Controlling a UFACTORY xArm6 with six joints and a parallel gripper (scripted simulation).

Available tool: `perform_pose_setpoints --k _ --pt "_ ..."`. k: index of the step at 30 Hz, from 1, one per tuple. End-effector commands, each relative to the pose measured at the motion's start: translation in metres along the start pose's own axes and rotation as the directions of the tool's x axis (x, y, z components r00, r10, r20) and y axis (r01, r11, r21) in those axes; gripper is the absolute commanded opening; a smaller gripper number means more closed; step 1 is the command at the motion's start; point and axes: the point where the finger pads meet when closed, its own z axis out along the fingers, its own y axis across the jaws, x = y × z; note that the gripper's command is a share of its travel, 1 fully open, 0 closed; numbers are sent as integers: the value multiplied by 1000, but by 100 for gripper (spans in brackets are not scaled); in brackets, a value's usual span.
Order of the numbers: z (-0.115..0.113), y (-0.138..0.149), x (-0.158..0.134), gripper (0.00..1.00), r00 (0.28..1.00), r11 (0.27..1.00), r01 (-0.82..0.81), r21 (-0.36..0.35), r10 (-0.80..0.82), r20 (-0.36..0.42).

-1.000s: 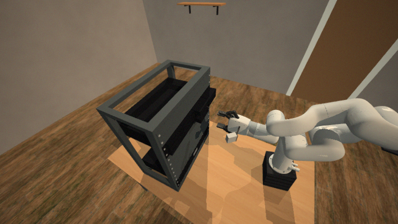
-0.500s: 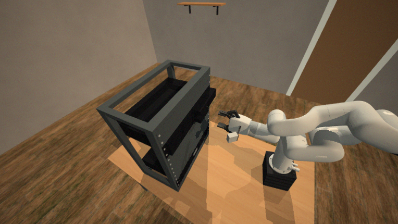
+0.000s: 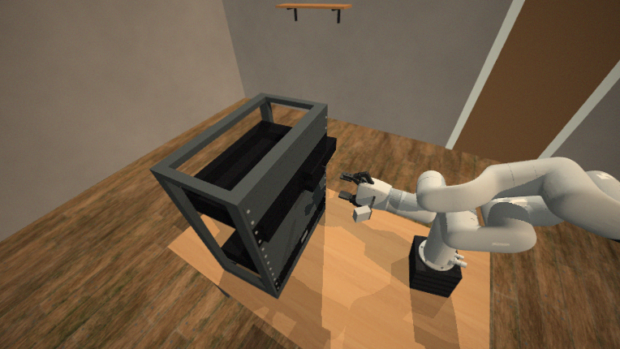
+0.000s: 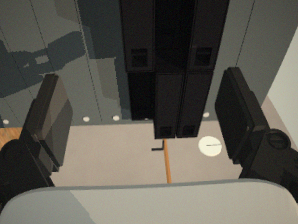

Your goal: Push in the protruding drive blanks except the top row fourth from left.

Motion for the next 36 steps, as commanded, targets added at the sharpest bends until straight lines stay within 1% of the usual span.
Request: perform_pose_setpoints --k 1,18,21,36 --pt "-33 23 -13 100 1000 1000 -1 -3 1 0" --pt "-33 23 -13 100 1000 1000 -1 -3 1 0" --pt "-41 28 -16 100 1000 1000 -1 -3 1 0" --pt "-42 29 -17 100 1000 1000 -1 -3 1 0"
